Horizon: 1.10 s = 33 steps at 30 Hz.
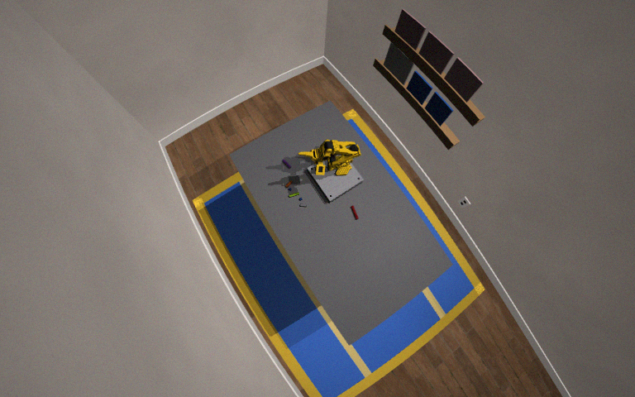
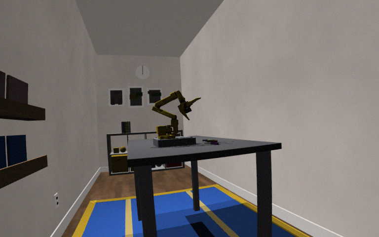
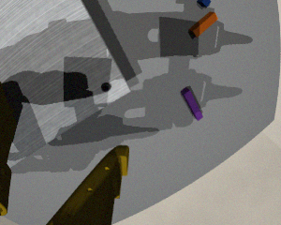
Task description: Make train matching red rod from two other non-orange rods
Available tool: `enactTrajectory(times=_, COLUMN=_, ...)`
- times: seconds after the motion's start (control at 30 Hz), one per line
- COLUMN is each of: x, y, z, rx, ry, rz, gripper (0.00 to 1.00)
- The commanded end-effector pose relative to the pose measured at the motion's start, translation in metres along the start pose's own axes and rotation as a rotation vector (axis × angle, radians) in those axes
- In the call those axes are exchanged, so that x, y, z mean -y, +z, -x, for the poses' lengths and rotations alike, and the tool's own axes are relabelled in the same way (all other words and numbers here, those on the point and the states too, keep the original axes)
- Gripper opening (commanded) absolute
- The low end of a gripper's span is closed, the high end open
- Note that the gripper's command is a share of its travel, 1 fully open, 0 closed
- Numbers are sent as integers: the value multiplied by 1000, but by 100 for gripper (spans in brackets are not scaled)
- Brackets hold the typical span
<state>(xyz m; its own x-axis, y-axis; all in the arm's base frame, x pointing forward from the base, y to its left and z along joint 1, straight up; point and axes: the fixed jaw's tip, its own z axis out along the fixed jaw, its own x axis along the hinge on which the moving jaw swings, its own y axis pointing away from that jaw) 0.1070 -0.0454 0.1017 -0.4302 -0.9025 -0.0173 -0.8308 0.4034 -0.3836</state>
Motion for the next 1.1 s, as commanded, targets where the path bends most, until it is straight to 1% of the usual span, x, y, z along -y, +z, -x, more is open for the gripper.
enactTrajectory(times=0.0, x=-3, y=1, z=-1, rx=-2, ry=1, rz=18, gripper=100)
enactTrajectory(times=0.33, x=-1, y=1, z=1, rx=2, ry=33, rz=25, gripper=98)
enactTrajectory(times=0.5, x=2, y=1, z=4, rx=6, ry=79, rz=35, gripper=96)
enactTrajectory(times=0.83, x=12, y=1, z=14, rx=15, ry=239, rz=74, gripper=89)
enactTrajectory(times=0.9, x=12, y=1, z=14, rx=15, ry=239, rz=74, gripper=89)
enactTrajectory(times=1.07, x=19, y=2, z=21, rx=15, ry=352, rz=102, gripper=84)
